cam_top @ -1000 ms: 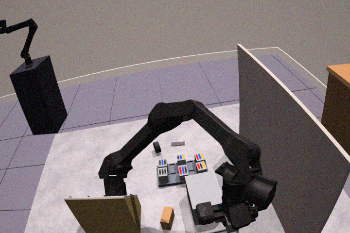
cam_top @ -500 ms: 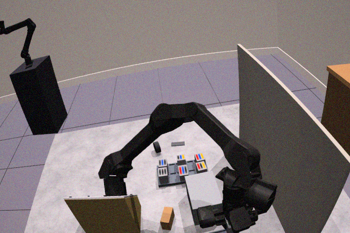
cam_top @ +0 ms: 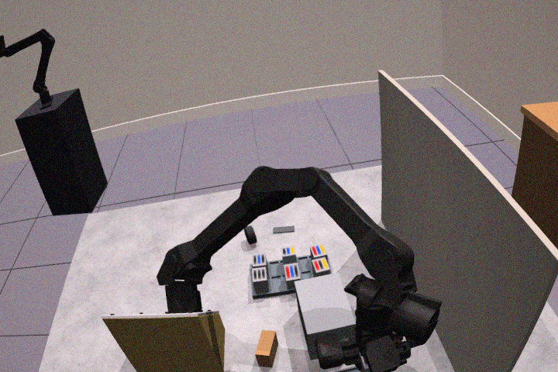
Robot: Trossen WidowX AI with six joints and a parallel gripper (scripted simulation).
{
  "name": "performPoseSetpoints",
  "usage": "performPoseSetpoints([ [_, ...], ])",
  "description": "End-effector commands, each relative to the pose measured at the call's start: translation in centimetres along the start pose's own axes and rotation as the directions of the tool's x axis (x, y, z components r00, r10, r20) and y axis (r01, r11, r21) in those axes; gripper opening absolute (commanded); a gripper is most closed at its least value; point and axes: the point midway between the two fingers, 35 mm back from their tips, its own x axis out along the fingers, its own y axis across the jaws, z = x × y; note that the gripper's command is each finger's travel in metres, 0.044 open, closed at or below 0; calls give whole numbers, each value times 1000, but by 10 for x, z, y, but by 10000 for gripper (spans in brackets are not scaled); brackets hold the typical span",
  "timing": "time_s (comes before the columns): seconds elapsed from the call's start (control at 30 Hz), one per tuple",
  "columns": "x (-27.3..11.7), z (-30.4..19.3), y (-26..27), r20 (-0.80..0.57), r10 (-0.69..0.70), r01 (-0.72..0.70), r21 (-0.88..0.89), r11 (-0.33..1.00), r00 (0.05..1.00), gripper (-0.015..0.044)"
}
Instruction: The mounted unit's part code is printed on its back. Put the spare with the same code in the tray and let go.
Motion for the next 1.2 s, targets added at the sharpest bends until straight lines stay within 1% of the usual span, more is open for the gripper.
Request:
performPoseSetpoints([
  [0.0,4,0,-1,-6,4,-4,7,1000,1000,0],
  [1.17,39,-2,-1,-8,5,-5,7,1000,1000,0],
])
